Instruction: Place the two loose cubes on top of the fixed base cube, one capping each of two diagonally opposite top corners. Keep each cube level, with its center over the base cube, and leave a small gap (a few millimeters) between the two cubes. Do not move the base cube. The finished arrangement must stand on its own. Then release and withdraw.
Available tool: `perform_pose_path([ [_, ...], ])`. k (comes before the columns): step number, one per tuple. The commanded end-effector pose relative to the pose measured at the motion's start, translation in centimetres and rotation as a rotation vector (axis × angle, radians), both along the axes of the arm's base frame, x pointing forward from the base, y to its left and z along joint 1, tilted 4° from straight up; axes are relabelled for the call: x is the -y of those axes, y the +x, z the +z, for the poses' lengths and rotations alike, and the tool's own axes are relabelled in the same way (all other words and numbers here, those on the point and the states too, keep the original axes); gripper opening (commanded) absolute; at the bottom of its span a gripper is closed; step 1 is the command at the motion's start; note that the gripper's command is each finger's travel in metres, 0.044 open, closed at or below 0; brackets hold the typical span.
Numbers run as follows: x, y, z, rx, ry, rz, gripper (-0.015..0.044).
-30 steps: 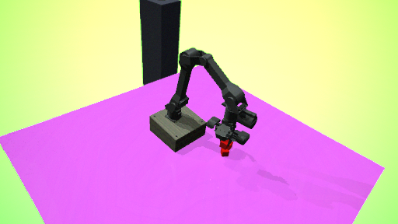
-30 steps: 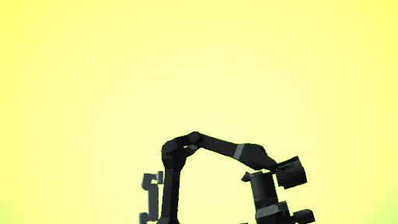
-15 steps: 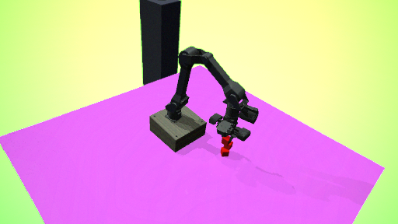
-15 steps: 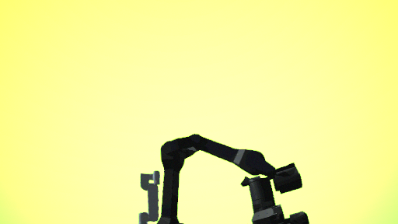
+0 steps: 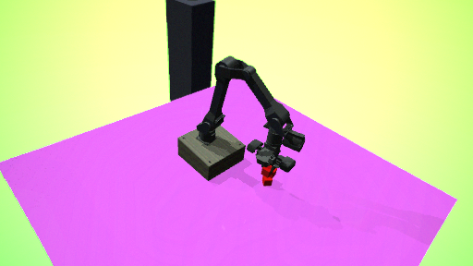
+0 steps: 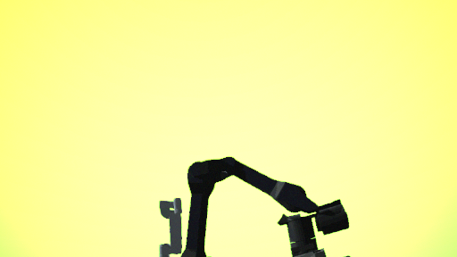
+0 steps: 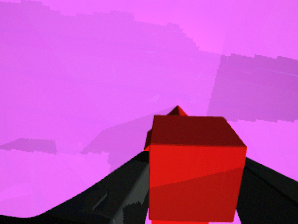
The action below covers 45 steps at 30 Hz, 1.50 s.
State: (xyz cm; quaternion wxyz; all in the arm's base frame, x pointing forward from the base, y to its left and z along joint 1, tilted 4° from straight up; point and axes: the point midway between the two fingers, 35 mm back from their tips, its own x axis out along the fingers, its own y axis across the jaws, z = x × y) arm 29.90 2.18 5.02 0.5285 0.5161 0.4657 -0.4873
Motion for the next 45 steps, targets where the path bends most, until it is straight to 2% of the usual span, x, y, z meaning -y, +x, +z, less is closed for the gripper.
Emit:
perform_pose_path([
  [1,0.1,0.0,-0.1,-0.001,-0.006,0.005,0.0105],
  [15,0.2,0.4,-3.0,-0.001,0.015,-0.02,0.0105],
  [39,0.2,0.4,-3.2,-0.001,0.015,-0.02,0.0105],
  [43,0.2,0.4,-3.2,-0.001,0.015,-0.02,0.0205],
  [45,0.2,0.4,-3.2,-0.001,0.015,-0.02,0.0205],
])
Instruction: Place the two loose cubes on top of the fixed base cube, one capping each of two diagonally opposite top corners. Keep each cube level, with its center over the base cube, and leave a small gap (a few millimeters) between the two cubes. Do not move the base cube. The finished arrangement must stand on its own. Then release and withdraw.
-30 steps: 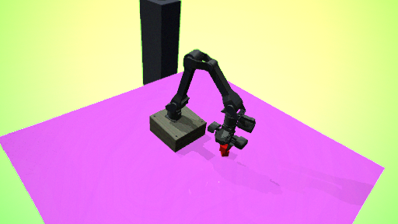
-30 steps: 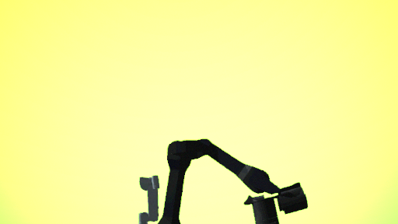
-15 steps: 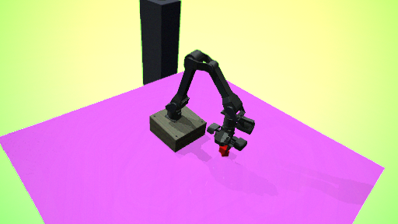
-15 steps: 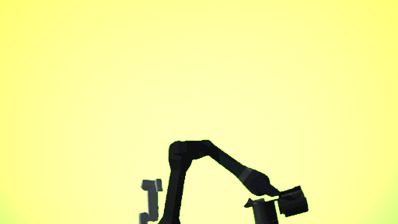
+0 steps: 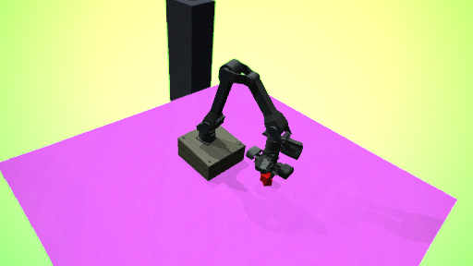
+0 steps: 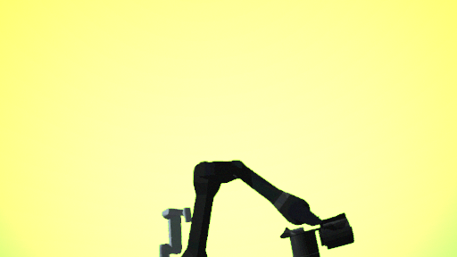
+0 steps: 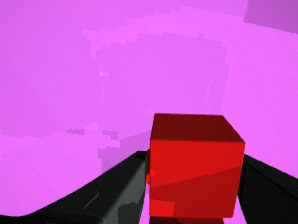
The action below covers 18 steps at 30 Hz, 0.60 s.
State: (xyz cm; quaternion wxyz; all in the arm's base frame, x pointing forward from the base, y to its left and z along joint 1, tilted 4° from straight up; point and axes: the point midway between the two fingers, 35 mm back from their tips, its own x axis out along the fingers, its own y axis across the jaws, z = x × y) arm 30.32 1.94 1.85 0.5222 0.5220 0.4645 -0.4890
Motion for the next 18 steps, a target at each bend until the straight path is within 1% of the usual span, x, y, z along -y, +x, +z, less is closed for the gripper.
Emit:
perform_pose_path([
  [1,-0.1,0.0,0.0,0.0,0.005,-0.006,0.0205],
  [18,-0.1,-0.2,2.8,0.0,0.0,0.0,0.0205],
])
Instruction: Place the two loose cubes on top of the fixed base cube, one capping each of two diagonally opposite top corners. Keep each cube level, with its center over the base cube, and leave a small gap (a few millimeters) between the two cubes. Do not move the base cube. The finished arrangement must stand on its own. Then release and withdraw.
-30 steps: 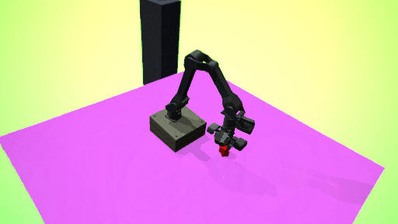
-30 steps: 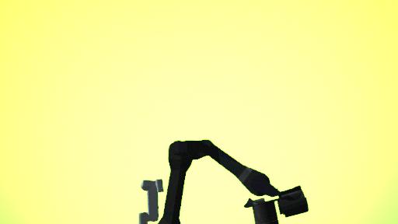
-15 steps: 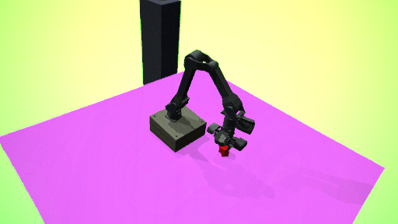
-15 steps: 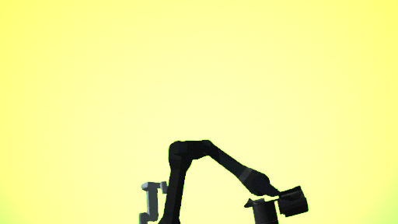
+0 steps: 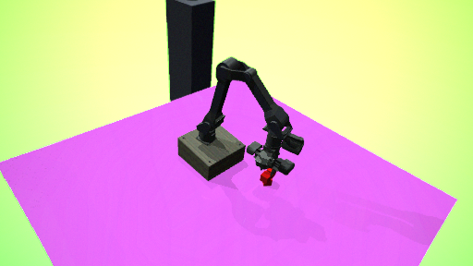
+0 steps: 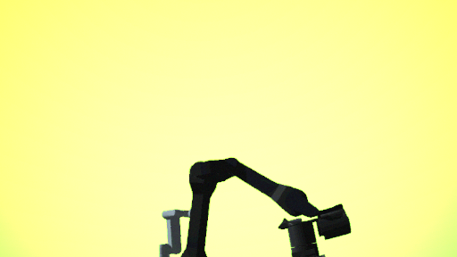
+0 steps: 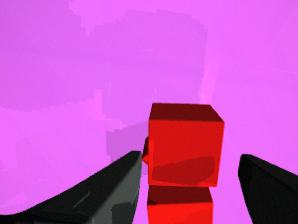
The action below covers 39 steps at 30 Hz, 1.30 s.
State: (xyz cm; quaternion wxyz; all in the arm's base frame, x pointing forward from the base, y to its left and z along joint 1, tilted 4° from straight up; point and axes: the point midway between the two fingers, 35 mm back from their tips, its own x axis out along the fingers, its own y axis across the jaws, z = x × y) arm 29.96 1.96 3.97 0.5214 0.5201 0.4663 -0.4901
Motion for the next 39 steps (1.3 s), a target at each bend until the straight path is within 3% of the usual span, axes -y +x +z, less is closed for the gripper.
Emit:
perform_pose_path([
  [1,0.0,0.1,0.8,0.006,0.001,-0.002,0.0205],
  [25,-0.1,-0.2,4.2,0.006,0.001,-0.002,0.0205],
  [32,-0.1,-0.3,5.0,0.003,0.0,0.004,0.0389],
  [39,-0.3,-0.5,5.1,-0.001,0.0,0.005,0.04],
])
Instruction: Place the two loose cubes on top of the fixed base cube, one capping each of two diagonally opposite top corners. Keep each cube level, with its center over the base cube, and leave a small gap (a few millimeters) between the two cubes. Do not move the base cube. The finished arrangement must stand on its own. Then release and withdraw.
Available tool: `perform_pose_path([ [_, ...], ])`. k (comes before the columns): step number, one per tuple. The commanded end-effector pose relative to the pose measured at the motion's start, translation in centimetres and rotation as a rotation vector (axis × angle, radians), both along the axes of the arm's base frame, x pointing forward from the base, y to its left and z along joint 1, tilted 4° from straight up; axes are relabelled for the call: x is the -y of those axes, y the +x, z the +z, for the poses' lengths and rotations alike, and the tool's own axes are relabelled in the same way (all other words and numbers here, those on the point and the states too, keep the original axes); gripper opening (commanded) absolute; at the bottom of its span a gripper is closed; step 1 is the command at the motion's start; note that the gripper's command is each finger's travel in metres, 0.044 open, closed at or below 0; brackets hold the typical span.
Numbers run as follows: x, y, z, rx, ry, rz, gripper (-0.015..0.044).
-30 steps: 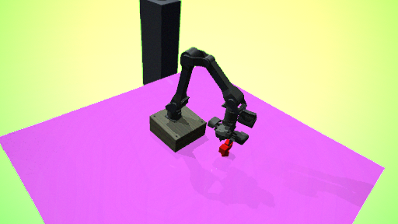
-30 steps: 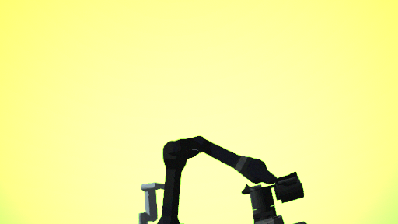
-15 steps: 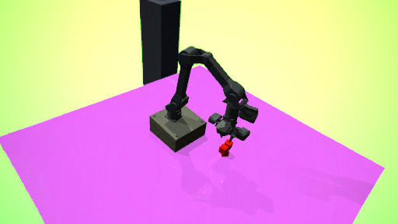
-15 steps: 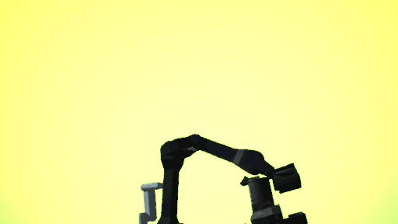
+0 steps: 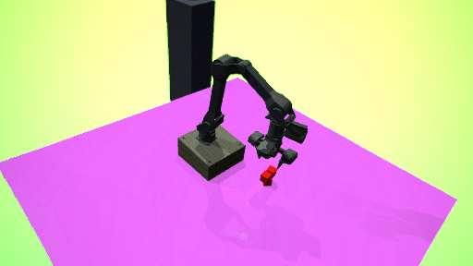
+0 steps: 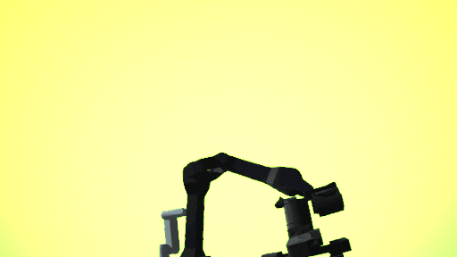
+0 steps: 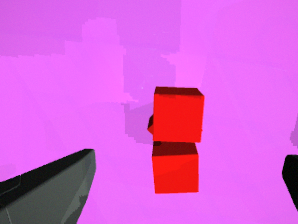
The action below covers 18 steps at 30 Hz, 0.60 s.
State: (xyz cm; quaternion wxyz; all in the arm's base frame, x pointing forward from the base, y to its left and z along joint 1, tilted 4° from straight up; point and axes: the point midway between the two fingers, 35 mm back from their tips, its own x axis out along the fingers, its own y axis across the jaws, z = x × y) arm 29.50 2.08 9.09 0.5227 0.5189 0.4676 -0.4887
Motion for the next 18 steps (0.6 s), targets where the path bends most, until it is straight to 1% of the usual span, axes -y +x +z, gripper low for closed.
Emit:
perform_pose_path([
  [1,-0.9,0.0,-0.1,-0.001,0.001,-0.001,0.04],
  [5,-6.5,-0.5,-0.1,-0.003,0.006,-0.001,0.04],
  [10,-13.4,-2.6,-0.2,-0.004,0.011,0.0,0.04],
  [12,-14.3,-3.0,-0.2,-0.004,0.011,0.0,0.04],
  [18,-14.3,-3.0,-0.2,-0.004,0.011,0.0,0.04],
])
